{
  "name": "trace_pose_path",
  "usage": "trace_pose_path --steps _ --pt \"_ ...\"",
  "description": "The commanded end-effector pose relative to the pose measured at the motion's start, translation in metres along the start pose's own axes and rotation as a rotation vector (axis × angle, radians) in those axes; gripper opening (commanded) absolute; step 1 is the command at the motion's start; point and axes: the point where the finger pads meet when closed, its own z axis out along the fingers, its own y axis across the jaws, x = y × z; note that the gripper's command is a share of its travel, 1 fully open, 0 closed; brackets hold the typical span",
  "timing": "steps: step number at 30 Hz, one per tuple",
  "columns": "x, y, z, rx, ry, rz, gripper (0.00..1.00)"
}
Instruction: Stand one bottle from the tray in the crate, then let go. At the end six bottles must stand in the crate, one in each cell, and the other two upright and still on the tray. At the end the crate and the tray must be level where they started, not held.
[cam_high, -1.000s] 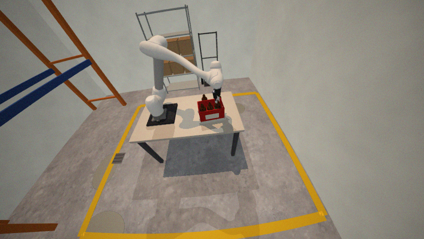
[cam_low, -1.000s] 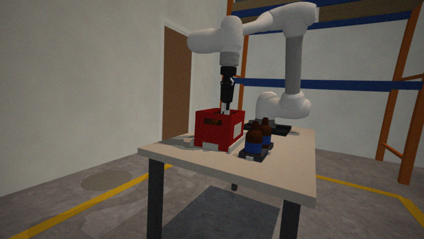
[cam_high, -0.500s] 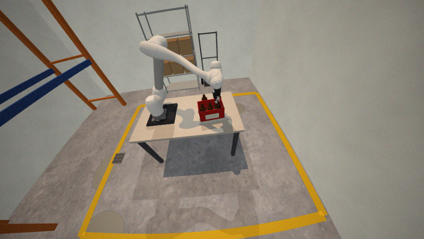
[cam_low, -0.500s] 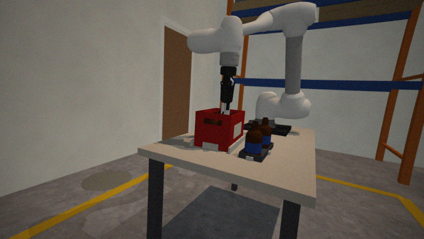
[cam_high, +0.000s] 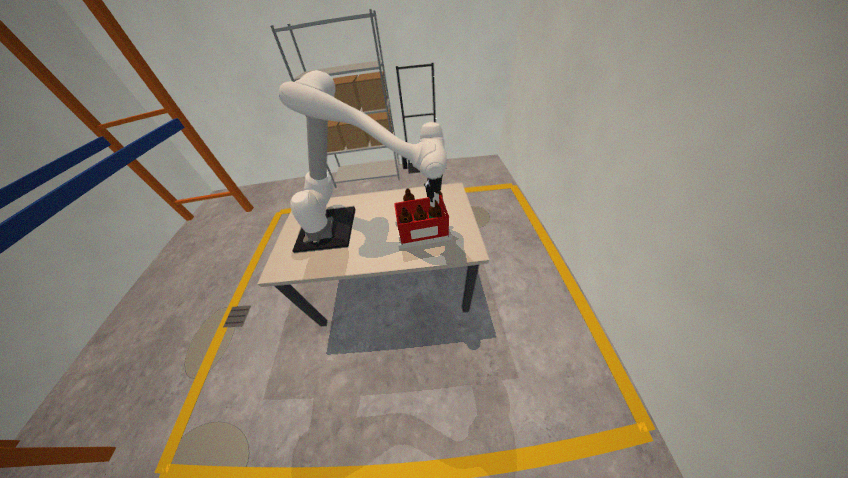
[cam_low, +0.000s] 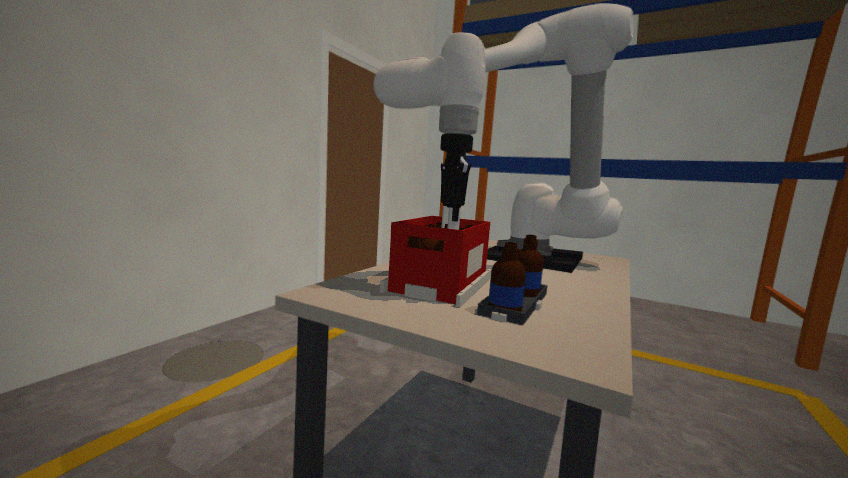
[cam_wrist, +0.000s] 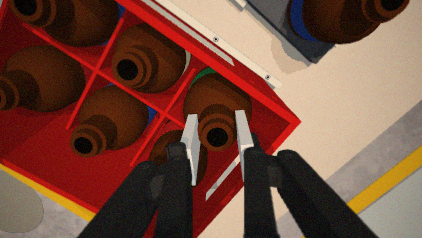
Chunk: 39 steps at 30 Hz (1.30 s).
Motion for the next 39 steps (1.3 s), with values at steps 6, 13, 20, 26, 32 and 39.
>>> trace_pose_path --steps 6,13,20,26,32,39 --pt "0.0 0.0 0.002 0.0 0.0 0.0 0.0" --pt "0.0 0.0 0.005 0.0 0.0 0.0 0.0" --pt "0.0 0.0 0.008 0.0 0.0 0.0 0.0" --pt "0.0 0.0 0.011 0.0 0.0 0.0 0.0" --pt "0.0 0.0 0.013 0.0 0.0 0.0 0.0" --pt "0.0 0.0 0.014 0.0 0.0 0.0 0.0"
